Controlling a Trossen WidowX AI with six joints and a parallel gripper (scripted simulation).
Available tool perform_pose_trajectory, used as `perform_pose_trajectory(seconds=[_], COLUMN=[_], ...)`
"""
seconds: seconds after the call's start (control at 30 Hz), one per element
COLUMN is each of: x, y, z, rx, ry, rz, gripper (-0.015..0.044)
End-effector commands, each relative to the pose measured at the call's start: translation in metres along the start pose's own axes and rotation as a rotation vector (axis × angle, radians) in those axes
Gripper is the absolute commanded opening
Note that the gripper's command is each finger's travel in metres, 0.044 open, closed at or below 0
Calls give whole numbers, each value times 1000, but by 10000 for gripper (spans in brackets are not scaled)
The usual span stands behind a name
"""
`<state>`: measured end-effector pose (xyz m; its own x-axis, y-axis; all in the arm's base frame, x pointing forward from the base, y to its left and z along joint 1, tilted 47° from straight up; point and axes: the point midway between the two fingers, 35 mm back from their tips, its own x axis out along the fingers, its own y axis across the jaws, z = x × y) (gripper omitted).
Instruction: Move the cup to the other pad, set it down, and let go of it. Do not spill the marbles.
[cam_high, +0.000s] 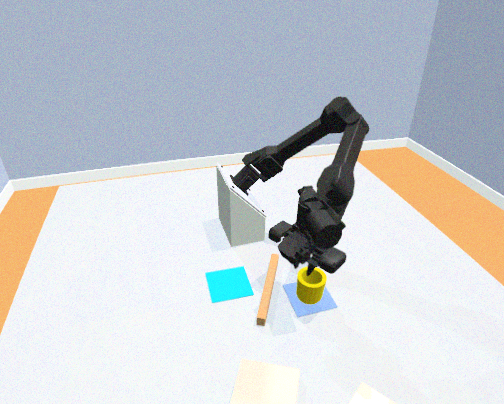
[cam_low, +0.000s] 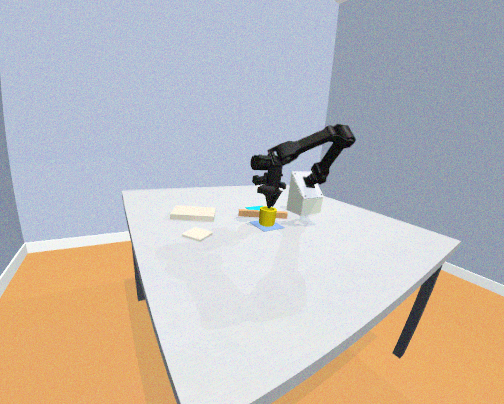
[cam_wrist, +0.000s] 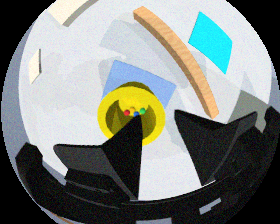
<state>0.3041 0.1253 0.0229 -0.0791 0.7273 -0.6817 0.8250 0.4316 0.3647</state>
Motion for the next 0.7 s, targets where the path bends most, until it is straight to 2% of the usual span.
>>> perform_pose_trajectory(seconds=[0.0,0.67], x=[8,37], y=[-2,-3], z=[-1,-3], rx=[7,7], ry=[6,10], rz=[-2,-1], gripper=[167,167])
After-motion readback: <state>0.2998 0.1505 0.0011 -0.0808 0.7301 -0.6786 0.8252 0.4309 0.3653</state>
